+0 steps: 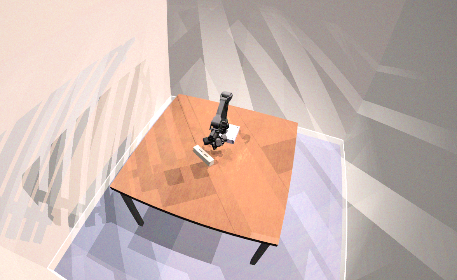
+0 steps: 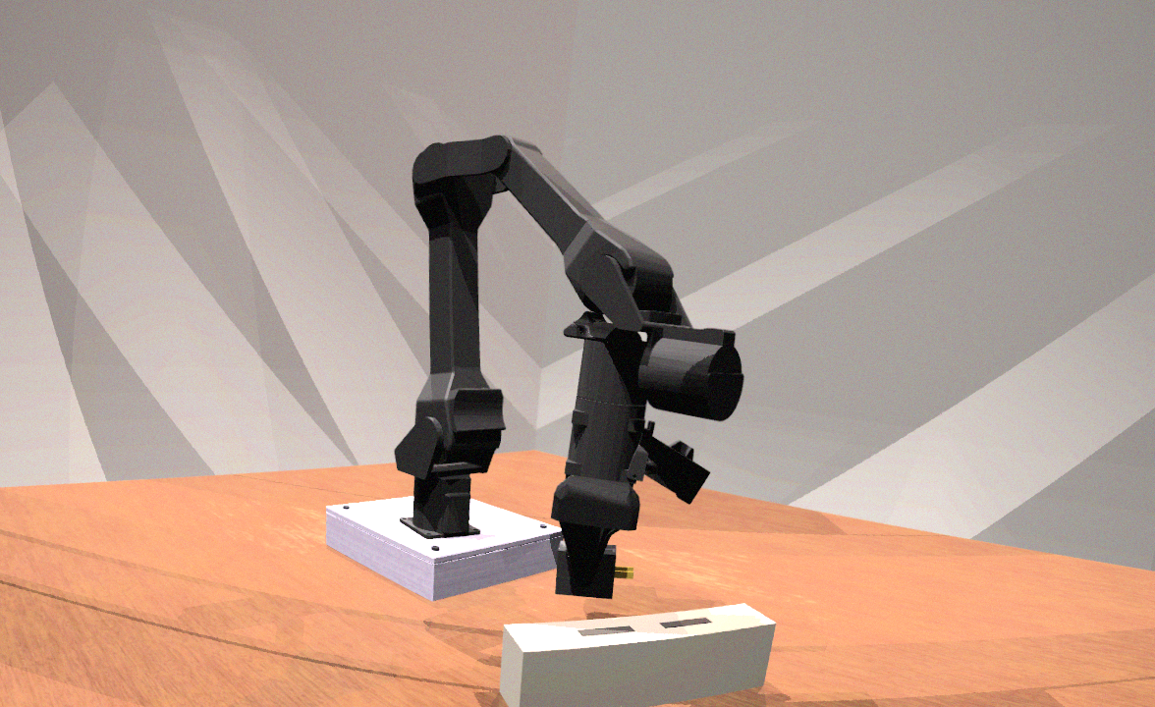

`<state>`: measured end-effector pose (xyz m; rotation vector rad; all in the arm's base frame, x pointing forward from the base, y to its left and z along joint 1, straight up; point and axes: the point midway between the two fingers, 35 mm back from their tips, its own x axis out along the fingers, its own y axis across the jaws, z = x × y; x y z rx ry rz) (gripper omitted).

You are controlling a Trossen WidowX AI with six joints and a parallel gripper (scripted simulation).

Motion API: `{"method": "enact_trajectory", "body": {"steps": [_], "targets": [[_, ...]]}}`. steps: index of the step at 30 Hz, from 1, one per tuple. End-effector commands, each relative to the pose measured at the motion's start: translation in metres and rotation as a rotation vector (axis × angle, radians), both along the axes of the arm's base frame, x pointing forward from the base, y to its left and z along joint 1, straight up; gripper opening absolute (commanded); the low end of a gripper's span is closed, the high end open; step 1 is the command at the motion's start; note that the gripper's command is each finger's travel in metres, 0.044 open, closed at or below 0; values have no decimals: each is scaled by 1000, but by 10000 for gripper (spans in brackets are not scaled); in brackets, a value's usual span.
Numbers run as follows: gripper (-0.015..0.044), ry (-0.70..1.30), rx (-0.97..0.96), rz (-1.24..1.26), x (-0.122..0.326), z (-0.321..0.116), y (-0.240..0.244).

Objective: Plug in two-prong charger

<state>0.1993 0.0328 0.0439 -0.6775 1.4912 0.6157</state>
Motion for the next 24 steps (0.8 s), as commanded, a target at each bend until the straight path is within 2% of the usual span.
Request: {"method": "enact_trajectory", "body": {"steps": [1,24], "targets": [[0,15,4,-84,-4,-6,-2],[0,16,15,-499,-7,-17,-14]]}}
